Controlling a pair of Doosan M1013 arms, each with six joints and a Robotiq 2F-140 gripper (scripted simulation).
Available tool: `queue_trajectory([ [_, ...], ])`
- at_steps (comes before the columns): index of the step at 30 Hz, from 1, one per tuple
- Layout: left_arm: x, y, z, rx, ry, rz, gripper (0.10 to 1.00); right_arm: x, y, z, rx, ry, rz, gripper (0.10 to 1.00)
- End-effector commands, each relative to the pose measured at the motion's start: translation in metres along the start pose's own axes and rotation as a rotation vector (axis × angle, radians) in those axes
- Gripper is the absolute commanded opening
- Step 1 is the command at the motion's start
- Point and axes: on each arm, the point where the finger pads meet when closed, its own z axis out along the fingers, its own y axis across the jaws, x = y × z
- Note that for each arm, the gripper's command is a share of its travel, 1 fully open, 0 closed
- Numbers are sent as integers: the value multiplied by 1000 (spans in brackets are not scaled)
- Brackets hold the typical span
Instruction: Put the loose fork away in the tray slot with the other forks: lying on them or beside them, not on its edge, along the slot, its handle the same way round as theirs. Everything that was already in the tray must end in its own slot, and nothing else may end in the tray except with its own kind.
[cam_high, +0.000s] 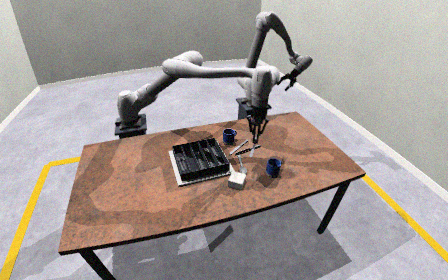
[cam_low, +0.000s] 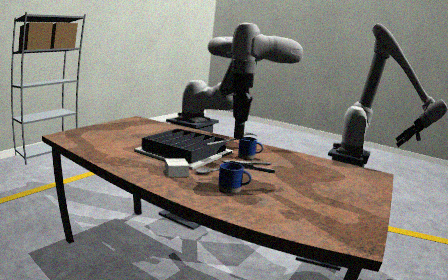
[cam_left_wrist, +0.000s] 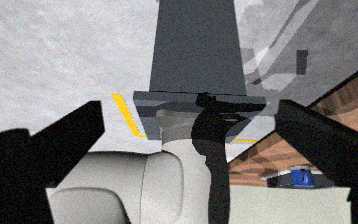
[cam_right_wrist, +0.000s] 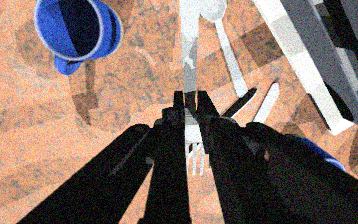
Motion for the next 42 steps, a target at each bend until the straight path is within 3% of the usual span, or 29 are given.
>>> queue_trajectory([
  [1,0,0,0,0,1,0,1000,1,0,-2,2,0,0,118],
  [17,0,0,0,0,1,0,1000,38,47,-10,2,0,0,118],
  [30,0,0,0,0,1,0,1000,99,172,-14,2,0,0,118],
  [32,0,0,0,0,1,0,1000,99,172,-14,2,0,0,118],
  [42,0,0,0,0,1,0,1000,121,270,-6,2,0,0,118],
])
